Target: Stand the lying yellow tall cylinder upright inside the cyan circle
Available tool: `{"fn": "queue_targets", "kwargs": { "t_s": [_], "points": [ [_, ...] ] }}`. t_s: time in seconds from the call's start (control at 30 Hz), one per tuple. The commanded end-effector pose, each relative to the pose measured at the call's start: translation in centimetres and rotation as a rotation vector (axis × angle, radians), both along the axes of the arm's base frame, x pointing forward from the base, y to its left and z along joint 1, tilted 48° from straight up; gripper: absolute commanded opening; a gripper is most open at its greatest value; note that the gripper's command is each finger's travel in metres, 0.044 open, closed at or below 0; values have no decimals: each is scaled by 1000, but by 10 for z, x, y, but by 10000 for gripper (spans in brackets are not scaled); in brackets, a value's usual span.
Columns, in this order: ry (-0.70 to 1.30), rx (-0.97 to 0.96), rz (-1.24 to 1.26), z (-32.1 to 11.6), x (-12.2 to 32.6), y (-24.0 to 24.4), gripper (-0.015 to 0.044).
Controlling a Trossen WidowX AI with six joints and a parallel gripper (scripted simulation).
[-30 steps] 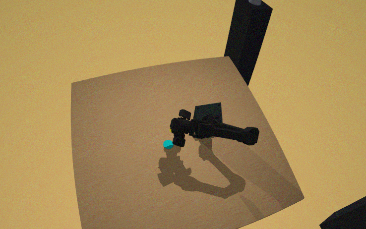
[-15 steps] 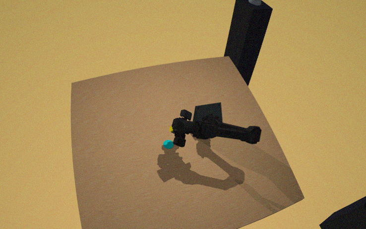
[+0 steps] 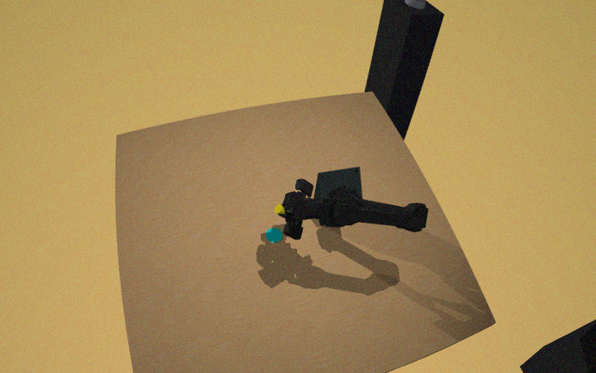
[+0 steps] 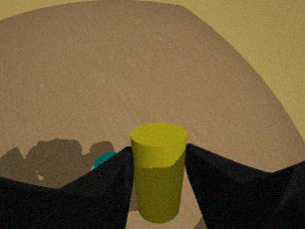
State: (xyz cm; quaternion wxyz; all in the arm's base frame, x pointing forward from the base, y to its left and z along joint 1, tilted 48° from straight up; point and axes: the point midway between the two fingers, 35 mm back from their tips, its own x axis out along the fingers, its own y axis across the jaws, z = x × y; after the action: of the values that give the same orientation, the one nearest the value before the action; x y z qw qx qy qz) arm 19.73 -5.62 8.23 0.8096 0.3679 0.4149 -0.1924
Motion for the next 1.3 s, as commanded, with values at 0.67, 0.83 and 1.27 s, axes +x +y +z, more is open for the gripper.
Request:
{"fn": "queue_targets", "kwargs": {
  "t_s": [0.67, 0.83, 1.27],
  "points": [
    [-136, -44, -103, 2, 1, -2, 105],
    [-166, -49, -123, 2, 1, -3, 105],
    [-250, -57, -175, 4, 2, -4, 105]
  ]
}}
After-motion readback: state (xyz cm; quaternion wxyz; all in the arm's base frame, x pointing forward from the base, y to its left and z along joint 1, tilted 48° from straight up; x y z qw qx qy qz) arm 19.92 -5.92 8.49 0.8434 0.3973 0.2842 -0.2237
